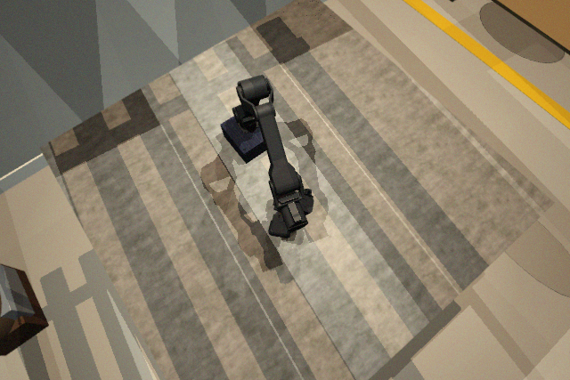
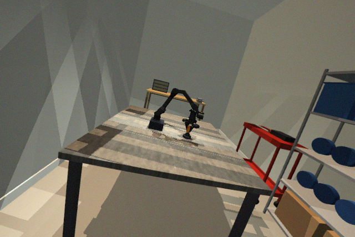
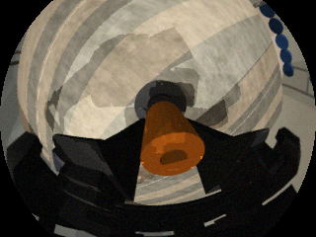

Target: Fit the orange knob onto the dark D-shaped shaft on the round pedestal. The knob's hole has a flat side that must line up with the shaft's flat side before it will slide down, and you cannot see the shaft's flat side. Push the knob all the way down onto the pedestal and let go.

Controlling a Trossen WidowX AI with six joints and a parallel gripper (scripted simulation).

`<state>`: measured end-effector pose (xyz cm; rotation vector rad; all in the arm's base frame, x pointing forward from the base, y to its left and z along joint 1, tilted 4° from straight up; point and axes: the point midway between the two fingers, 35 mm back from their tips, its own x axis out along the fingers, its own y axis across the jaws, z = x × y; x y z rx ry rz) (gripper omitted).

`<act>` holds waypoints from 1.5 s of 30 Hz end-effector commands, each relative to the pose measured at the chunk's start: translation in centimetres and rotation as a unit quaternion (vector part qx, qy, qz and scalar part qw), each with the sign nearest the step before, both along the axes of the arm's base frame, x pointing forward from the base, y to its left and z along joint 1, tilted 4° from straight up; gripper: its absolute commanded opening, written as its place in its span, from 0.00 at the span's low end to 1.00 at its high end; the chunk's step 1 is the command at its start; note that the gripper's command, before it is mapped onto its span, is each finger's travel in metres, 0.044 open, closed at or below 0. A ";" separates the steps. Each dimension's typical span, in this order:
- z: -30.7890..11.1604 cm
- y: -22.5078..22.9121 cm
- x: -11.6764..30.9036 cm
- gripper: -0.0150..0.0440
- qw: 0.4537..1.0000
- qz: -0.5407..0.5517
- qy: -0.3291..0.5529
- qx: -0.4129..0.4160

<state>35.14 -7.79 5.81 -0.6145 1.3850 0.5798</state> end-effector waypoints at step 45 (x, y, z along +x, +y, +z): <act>0.0 0.0 0.2 0.25 0.994 0.106 -0.004 -0.010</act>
